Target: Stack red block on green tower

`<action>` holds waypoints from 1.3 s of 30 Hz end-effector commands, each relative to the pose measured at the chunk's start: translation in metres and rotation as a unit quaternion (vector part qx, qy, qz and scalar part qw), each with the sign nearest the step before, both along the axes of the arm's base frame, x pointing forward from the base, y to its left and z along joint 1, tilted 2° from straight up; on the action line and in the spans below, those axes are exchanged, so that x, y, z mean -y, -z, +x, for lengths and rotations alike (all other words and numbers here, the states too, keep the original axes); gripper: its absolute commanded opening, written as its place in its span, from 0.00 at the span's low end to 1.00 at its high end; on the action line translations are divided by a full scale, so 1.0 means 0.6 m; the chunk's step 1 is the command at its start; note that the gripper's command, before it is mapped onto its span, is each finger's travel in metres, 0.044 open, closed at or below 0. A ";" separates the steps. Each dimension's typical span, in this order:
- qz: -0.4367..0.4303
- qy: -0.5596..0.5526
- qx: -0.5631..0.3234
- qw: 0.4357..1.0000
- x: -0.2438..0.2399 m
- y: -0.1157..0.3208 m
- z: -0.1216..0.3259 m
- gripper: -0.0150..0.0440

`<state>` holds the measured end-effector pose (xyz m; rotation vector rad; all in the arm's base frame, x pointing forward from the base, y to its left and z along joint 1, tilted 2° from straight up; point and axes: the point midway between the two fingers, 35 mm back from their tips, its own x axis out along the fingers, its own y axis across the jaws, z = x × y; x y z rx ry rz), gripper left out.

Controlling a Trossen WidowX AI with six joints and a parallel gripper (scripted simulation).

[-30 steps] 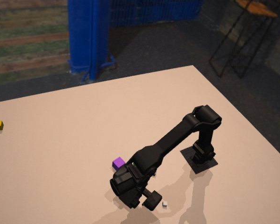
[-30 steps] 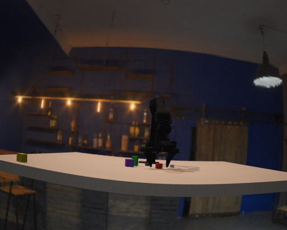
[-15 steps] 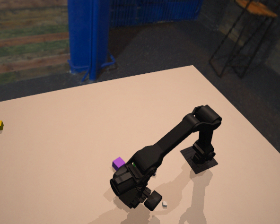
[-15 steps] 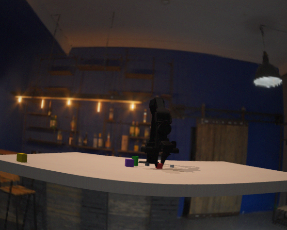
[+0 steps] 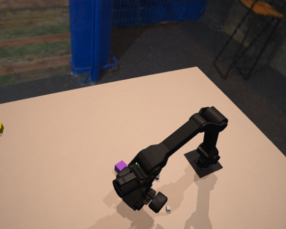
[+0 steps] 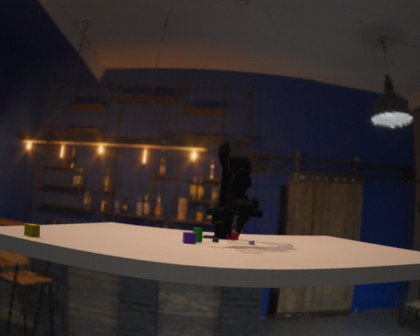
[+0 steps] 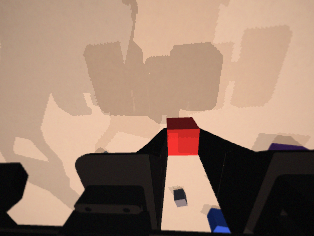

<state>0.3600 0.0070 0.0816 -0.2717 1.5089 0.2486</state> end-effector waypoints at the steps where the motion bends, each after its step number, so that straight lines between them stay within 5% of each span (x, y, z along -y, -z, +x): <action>1: -0.002 0.000 0.008 1.000 0.000 -0.038 0.001 0.25; 18: -0.002 0.000 0.008 1.000 -0.001 -0.157 -0.007 0.25; 28: -0.002 0.000 0.008 1.000 0.000 -0.160 -0.007 0.25; 39: -0.004 0.000 0.006 1.000 0.097 -0.161 -0.058 0.25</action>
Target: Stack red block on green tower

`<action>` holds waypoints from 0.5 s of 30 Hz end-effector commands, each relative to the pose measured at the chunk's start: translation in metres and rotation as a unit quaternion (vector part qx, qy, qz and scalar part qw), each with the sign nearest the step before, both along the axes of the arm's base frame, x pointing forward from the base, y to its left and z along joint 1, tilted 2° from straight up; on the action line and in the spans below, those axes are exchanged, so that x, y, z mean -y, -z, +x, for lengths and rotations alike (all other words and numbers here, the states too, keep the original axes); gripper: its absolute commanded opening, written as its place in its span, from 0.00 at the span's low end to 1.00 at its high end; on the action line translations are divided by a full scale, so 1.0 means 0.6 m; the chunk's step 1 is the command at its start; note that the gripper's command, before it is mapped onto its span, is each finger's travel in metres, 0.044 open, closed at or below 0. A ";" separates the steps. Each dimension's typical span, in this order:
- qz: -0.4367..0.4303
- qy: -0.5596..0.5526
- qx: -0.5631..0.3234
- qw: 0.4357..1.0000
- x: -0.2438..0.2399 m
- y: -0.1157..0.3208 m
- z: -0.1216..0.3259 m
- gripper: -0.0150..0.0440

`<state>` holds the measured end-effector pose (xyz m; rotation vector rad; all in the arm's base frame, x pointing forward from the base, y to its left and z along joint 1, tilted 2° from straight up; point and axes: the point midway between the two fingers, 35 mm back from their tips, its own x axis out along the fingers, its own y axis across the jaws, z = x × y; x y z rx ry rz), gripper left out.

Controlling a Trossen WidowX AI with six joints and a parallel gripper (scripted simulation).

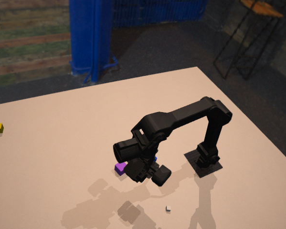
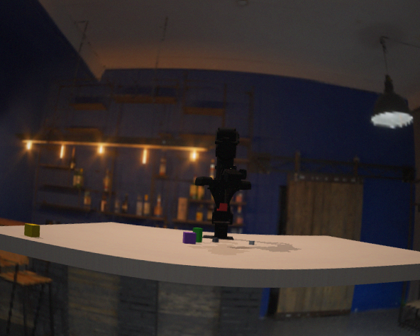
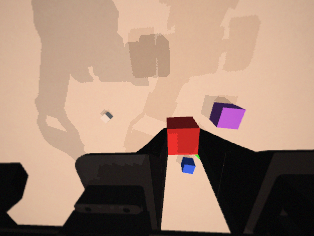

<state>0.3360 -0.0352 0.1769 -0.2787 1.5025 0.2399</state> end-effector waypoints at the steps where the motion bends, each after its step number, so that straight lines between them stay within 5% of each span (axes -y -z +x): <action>1: 0.000 -0.001 0.002 1.000 0.035 -0.002 -0.023 0.25; 15: -0.003 -0.001 0.000 1.000 0.127 0.005 -0.109 0.25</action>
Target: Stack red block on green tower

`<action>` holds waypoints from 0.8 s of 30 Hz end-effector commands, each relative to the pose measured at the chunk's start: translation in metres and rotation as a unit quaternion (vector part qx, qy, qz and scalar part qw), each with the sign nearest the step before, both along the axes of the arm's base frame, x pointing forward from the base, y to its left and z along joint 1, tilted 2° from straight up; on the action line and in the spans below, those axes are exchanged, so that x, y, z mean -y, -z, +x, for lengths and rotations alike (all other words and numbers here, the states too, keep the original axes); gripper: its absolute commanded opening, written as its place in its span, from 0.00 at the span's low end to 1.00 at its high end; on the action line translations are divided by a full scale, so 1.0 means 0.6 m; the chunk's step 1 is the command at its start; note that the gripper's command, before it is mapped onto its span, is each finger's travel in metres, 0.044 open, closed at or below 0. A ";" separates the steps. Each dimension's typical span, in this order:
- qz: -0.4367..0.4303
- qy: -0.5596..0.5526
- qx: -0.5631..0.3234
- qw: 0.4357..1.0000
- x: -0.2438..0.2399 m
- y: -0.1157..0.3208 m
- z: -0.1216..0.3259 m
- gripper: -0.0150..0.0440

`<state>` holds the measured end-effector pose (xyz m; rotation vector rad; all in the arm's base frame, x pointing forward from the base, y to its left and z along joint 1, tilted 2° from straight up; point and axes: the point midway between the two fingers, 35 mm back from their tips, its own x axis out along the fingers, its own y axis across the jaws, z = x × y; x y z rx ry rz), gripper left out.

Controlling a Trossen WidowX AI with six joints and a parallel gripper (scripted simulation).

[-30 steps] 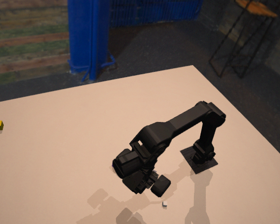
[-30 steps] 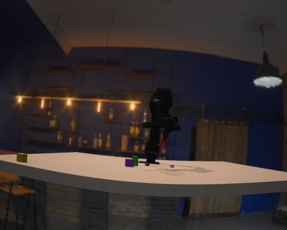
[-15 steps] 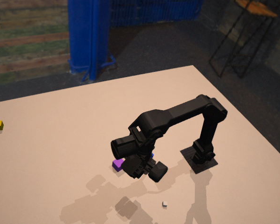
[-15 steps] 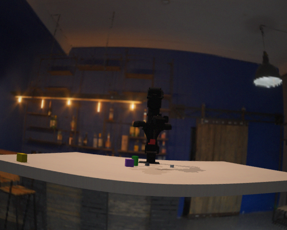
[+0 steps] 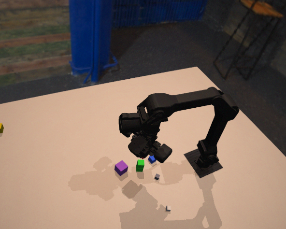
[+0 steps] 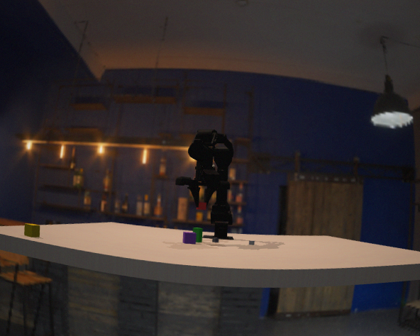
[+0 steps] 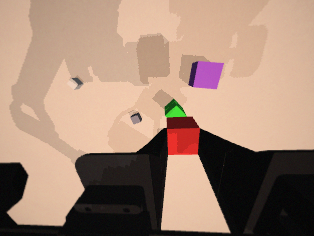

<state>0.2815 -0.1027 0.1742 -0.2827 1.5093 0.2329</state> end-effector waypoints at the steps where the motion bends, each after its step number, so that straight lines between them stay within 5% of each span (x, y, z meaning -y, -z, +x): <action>1: 0.001 -0.002 0.003 1.000 0.016 0.001 -0.020 0.25; 24: 0.001 -0.002 0.003 1.000 0.016 0.105 -0.013 0.25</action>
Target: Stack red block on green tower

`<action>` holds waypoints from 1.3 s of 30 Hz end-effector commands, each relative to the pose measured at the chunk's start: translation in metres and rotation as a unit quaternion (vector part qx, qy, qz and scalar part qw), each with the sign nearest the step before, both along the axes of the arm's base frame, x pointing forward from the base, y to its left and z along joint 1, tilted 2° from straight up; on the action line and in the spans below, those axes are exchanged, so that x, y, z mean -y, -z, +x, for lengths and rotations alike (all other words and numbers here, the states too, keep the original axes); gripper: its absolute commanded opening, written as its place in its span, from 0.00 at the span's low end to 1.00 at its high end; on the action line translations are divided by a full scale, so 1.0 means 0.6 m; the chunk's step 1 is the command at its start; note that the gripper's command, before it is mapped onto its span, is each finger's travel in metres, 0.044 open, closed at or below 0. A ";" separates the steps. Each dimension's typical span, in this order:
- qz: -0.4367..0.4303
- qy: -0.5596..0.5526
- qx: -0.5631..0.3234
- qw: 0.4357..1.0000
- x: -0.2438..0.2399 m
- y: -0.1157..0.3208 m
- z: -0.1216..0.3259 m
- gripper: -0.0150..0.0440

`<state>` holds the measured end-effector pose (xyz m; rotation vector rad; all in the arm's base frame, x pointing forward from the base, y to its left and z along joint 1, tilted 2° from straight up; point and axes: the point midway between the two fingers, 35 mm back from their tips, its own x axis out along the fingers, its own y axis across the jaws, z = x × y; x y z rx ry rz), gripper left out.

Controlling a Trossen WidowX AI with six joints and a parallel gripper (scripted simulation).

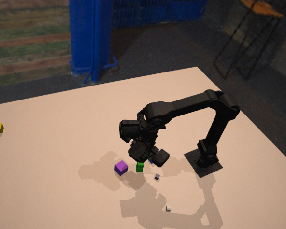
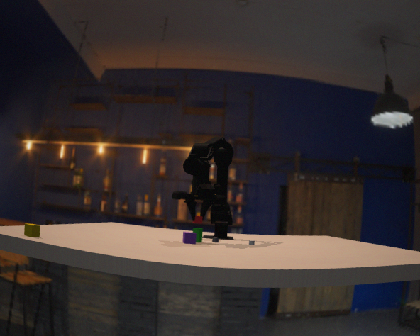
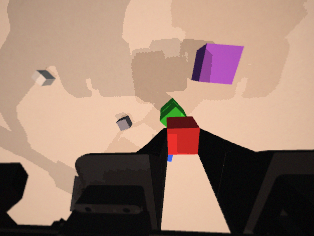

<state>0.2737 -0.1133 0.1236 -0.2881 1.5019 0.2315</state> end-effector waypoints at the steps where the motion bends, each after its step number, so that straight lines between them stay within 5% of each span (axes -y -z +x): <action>1: 0.003 -0.001 -0.001 1.000 -0.002 0.025 0.000 0.25; 34: 0.003 -0.001 -0.001 1.000 -0.002 0.024 0.001 0.25; 39: 0.001 -0.001 -0.003 1.000 -0.001 0.029 0.000 0.48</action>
